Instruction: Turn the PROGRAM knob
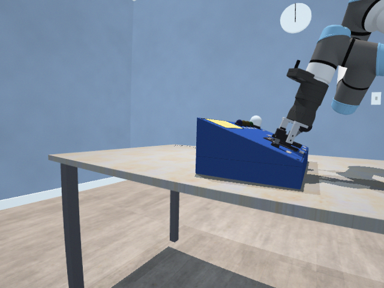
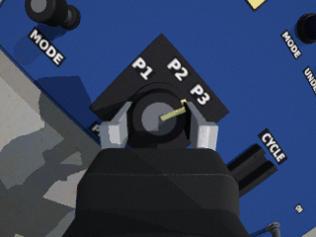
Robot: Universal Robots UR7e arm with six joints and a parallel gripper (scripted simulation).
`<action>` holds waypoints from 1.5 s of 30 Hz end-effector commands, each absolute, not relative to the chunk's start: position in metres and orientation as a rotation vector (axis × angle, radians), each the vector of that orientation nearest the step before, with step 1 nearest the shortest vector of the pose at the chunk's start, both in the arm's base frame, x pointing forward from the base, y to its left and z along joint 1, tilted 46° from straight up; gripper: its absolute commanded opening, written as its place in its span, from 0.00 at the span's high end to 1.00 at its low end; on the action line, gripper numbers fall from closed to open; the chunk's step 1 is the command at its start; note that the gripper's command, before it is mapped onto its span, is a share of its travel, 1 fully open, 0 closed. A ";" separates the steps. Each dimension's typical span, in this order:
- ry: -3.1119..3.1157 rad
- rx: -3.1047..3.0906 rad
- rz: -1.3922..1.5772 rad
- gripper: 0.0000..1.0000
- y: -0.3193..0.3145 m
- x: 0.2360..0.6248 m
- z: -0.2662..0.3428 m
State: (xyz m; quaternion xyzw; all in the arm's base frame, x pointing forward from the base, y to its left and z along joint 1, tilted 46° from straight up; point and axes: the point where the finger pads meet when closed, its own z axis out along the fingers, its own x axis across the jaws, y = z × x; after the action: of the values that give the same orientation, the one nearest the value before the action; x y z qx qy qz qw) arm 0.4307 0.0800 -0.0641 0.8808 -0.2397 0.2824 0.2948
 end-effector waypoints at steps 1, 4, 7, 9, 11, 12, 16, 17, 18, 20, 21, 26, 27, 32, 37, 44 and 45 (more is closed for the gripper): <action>-0.617 2.348 0.745 1.00 0.080 0.431 -0.064; -0.609 2.349 0.742 1.00 0.080 0.431 -0.064; -0.608 2.349 0.742 1.00 0.080 0.431 -0.064; -0.608 2.349 0.742 1.00 0.080 0.431 -0.064; -0.608 2.349 0.742 1.00 0.080 0.431 -0.064; -0.608 2.349 0.742 1.00 0.080 0.431 -0.064; -0.608 2.349 0.742 1.00 0.080 0.431 -0.064; -0.608 2.349 0.742 1.00 0.080 0.431 -0.064; -0.608 2.349 0.742 1.00 0.080 0.431 -0.064; -0.608 2.349 0.742 1.00 0.080 0.431 -0.064; -0.608 2.349 0.742 1.00 0.080 0.431 -0.064; -0.608 2.349 0.742 1.00 0.080 0.431 -0.064; -0.608 2.349 0.742 1.00 0.080 0.431 -0.064; -0.608 2.349 0.742 1.00 0.080 0.431 -0.064; -0.608 2.349 0.742 1.00 0.080 0.431 -0.064; -0.608 2.349 0.742 0.00 0.080 0.431 -0.064; -0.608 2.349 0.742 0.00 0.080 0.431 -0.064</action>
State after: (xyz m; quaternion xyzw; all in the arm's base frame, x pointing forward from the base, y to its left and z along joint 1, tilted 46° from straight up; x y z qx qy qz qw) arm 0.4307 0.0800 -0.0641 0.8837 -0.2292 0.2789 0.2981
